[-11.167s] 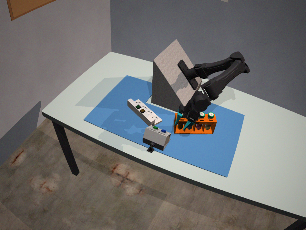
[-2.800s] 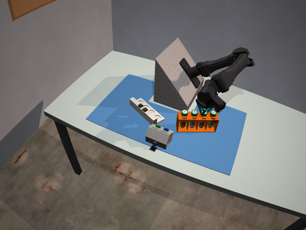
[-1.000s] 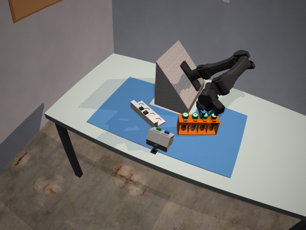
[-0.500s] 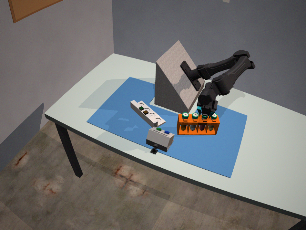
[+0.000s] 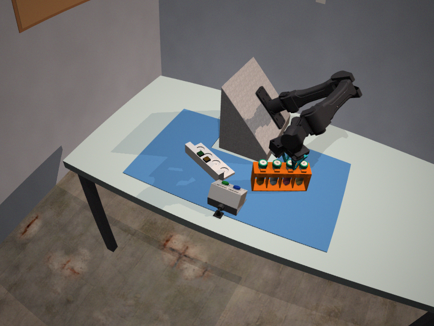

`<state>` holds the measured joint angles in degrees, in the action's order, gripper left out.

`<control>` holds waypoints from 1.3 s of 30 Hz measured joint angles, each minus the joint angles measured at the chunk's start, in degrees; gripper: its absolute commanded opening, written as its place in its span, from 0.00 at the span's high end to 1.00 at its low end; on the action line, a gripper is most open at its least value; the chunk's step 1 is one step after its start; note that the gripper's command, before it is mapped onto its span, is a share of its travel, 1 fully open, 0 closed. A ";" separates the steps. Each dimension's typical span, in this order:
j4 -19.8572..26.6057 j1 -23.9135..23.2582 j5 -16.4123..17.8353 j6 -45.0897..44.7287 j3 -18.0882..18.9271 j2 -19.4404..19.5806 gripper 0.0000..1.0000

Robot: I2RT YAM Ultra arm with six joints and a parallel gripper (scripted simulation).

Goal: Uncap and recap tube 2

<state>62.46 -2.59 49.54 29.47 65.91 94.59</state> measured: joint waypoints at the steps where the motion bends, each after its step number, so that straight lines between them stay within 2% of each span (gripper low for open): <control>1: 0.00 0.00 0.00 2.84 -0.04 -0.04 0.51; 21: -0.07 0.00 0.02 56.52 -0.35 -0.39 0.51; 27: -0.07 0.00 0.02 61.48 -0.33 -0.44 0.51; 38: 0.11 0.00 0.02 62.73 -0.28 -0.50 0.51; 39: 0.13 0.00 0.02 62.73 -0.28 -0.50 1.00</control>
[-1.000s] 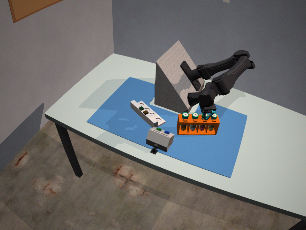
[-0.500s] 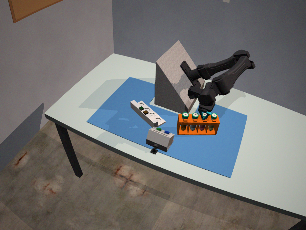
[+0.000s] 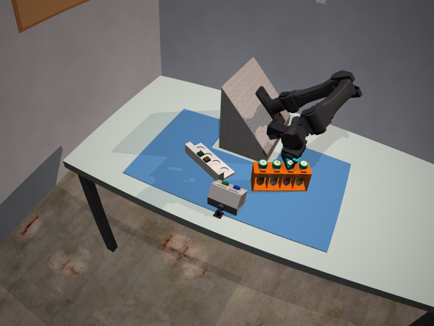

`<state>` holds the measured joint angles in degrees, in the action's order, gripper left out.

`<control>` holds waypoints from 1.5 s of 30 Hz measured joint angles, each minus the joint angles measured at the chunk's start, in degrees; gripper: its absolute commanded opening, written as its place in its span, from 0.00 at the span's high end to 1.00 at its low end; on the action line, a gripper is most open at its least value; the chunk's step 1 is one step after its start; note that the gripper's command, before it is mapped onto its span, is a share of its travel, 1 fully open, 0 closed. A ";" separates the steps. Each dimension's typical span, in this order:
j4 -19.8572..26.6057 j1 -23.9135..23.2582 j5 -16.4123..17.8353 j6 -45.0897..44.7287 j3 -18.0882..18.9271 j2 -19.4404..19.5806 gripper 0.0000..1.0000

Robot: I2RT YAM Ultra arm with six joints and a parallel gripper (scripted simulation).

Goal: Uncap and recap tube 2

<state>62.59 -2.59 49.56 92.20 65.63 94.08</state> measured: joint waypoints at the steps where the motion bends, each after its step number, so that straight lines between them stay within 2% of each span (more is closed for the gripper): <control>1: 0.02 0.00 0.00 0.02 0.00 0.00 1.00; 13: 0.07 -0.04 0.00 0.04 0.02 0.02 1.00; 19: 0.07 -0.04 0.00 -4.61 0.02 0.00 1.00; 45: 0.20 -0.04 -0.04 -68.39 0.11 0.00 1.00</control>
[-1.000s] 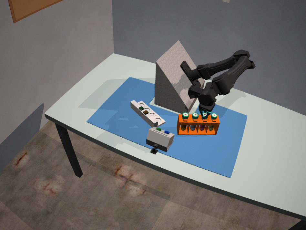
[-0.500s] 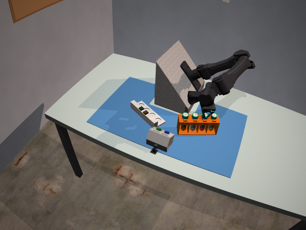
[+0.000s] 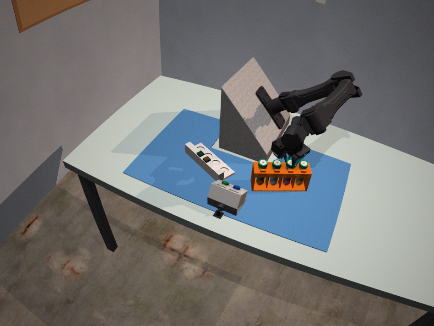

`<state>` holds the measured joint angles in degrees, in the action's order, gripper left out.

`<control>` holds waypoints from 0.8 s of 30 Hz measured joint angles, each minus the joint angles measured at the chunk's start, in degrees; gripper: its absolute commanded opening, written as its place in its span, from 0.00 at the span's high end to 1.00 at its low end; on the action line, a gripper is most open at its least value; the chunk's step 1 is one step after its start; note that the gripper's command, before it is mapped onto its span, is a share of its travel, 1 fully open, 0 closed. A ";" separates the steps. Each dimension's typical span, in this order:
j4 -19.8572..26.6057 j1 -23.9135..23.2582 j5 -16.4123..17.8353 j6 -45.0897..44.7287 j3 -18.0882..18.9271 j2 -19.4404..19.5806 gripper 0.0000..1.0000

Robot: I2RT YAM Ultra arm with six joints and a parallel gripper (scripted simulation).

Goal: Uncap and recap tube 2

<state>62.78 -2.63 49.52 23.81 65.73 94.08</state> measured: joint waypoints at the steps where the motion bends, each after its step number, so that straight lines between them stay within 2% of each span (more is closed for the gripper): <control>1: 0.02 0.00 0.00 -2.82 0.00 0.00 1.00; 24: 0.13 -0.07 -0.07 -59.89 0.02 0.00 1.00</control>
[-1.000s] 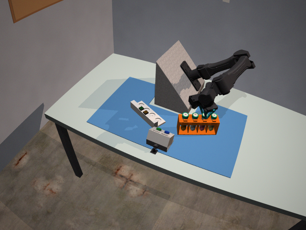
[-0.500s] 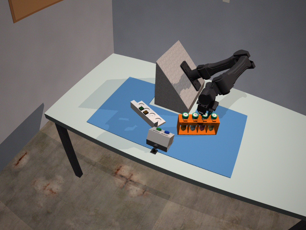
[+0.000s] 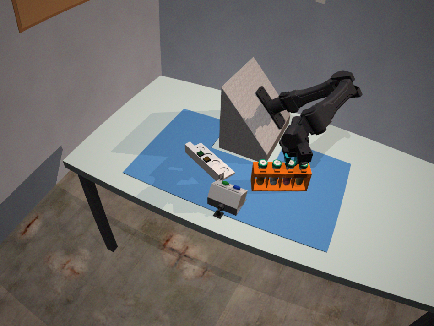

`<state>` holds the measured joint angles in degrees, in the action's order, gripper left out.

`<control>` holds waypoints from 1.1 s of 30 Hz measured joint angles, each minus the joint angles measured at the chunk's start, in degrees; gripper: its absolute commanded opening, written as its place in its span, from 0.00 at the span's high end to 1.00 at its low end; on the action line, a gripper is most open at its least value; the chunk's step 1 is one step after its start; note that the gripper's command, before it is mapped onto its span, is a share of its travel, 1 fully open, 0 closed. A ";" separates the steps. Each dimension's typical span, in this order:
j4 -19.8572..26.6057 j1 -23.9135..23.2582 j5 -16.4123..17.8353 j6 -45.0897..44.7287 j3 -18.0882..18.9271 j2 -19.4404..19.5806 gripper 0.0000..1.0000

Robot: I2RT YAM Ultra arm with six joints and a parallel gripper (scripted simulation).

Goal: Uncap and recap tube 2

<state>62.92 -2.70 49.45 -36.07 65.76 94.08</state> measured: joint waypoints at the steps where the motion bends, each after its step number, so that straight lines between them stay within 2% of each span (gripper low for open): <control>1: 0.02 0.00 0.00 -2.29 0.00 0.00 1.00; 14: 0.04 -0.02 -0.07 -37.03 0.04 0.00 1.00; 19: 0.04 -0.02 -0.07 -47.15 0.04 0.00 1.00; 23: 0.07 -0.02 -0.09 -51.60 0.07 0.00 1.00; 24: 0.07 -0.02 -0.09 -52.22 0.07 0.00 0.51; 33: 0.11 -0.02 -0.09 -54.38 0.07 0.00 0.51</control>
<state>63.02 -2.72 49.36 -90.45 65.82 94.08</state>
